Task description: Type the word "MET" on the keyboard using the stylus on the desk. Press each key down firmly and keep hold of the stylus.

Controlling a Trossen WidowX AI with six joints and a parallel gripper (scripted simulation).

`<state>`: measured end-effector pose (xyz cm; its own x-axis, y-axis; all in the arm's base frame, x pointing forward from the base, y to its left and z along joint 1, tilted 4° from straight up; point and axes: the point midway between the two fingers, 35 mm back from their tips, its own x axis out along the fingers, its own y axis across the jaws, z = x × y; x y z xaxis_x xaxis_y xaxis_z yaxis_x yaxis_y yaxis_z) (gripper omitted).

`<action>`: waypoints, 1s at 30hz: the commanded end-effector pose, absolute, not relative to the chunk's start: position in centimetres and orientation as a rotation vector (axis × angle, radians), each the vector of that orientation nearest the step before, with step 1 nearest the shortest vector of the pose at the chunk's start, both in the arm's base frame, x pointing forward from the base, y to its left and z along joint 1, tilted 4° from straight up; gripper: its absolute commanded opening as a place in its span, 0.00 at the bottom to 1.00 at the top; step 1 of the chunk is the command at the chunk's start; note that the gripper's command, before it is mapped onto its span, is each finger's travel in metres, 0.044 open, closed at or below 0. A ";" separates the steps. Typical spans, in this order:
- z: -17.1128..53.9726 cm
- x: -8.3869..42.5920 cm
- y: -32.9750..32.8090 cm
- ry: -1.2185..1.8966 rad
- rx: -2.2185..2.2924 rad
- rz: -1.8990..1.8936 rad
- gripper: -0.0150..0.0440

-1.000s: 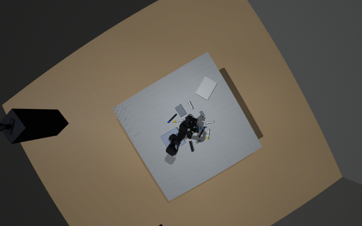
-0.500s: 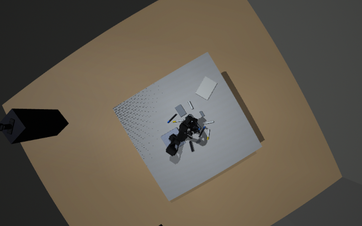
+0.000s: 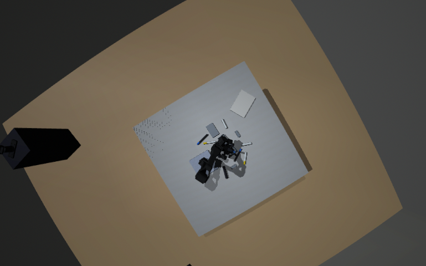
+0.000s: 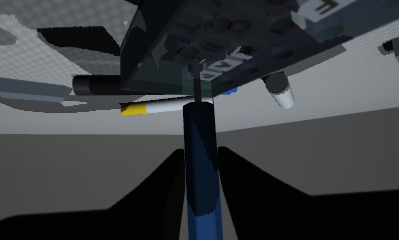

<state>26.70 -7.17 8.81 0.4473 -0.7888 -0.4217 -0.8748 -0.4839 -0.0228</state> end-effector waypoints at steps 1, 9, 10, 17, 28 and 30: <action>8.6 26.6 -7.2 1.441 -2.466 0.540 0.39; 8.8 26.6 -7.1 1.441 -2.466 0.540 0.39; 8.8 26.6 -7.1 1.441 -2.466 0.540 0.39; 9.6 26.7 -7.1 1.441 -2.466 0.540 0.39; 12.2 26.5 -6.9 1.438 -2.467 0.538 0.40; 12.2 26.5 -6.9 1.438 -2.467 0.538 0.38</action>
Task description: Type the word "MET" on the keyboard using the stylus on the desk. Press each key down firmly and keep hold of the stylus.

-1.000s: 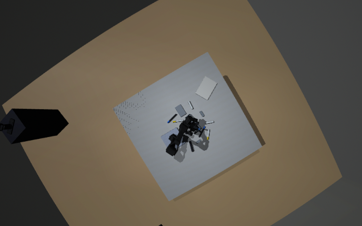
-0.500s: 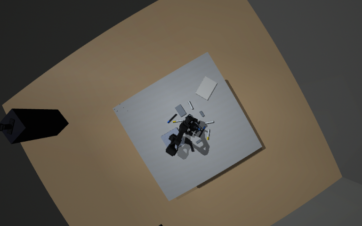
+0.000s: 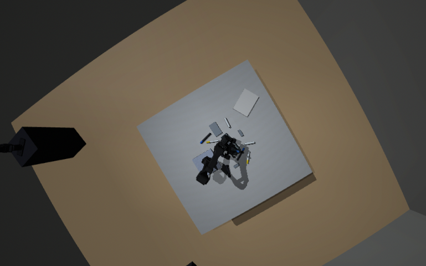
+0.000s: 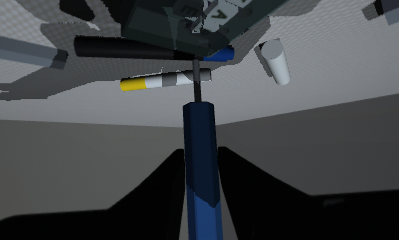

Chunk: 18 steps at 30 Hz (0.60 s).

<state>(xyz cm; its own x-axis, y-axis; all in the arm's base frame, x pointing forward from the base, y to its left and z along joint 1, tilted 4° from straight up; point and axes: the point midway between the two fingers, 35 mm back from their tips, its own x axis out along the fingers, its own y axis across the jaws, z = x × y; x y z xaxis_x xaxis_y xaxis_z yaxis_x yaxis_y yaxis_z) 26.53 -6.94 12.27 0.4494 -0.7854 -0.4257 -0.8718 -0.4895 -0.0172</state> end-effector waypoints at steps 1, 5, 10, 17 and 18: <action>12.2 26.5 -6.9 1.438 -2.467 0.538 0.36; 12.2 26.4 -6.8 1.438 -2.466 0.539 0.25; 12.2 25.8 -5.7 1.439 -2.461 0.546 0.25; 12.5 24.5 -4.0 1.442 -2.468 0.538 0.25; 12.6 24.5 -4.0 1.442 -2.468 0.538 0.25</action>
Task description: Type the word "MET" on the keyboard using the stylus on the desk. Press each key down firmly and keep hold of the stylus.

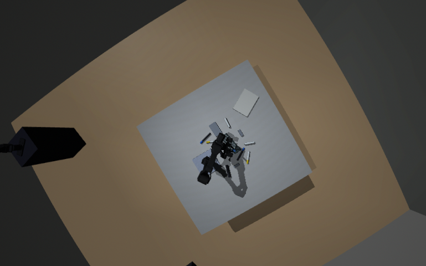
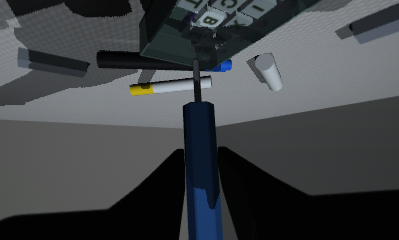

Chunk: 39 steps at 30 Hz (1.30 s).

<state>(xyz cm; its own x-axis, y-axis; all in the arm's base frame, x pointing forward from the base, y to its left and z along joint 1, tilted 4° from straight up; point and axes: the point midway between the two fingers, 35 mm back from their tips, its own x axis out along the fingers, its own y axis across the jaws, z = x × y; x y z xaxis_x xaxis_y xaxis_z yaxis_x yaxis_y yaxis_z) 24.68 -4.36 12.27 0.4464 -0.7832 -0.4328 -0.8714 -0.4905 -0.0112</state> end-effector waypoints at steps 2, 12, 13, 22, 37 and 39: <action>12.3 24.5 -4.0 1.441 -2.467 0.538 0.25; 10.5 24.5 -4.0 1.440 -2.464 0.544 0.25; 10.5 24.5 -4.0 1.440 -2.464 0.544 0.25; 9.8 24.5 -4.1 1.440 -2.464 0.544 0.39; 9.7 24.5 -4.1 1.440 -2.464 0.544 0.39; 9.6 24.5 -4.1 1.440 -2.464 0.544 0.39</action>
